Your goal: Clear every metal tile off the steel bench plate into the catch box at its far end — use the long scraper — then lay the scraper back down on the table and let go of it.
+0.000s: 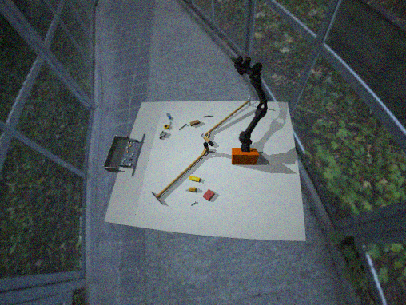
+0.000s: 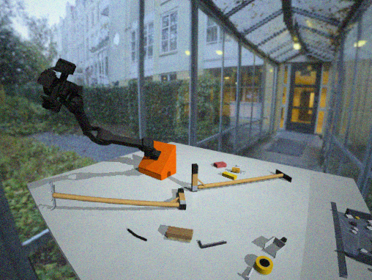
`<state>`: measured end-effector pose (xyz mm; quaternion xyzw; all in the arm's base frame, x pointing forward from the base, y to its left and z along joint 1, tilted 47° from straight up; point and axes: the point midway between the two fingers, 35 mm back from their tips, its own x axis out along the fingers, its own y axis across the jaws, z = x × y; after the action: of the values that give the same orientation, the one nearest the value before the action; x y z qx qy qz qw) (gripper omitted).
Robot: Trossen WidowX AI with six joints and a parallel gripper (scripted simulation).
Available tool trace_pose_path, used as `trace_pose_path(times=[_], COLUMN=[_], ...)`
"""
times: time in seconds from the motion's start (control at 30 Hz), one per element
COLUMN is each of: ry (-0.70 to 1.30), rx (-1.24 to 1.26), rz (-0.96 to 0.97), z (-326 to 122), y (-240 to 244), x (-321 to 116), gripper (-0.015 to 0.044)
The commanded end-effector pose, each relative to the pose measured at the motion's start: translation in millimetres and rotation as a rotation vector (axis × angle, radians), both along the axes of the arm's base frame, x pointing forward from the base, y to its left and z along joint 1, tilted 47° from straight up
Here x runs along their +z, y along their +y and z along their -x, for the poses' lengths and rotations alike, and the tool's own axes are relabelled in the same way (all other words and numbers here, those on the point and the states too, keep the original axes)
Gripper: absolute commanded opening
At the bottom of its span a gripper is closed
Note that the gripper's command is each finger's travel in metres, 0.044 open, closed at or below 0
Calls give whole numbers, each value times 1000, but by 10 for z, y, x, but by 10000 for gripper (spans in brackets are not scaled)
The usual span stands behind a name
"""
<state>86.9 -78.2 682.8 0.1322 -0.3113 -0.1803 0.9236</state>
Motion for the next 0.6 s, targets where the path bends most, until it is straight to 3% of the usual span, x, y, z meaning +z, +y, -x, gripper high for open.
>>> trace_pose_path(times=[0.0,0.57], ry=[-47,-247], rx=[-29,-168], rz=[-17,-100], z=[230,1327], y=[-142,-677], x=[64,169], gripper=[440,440])
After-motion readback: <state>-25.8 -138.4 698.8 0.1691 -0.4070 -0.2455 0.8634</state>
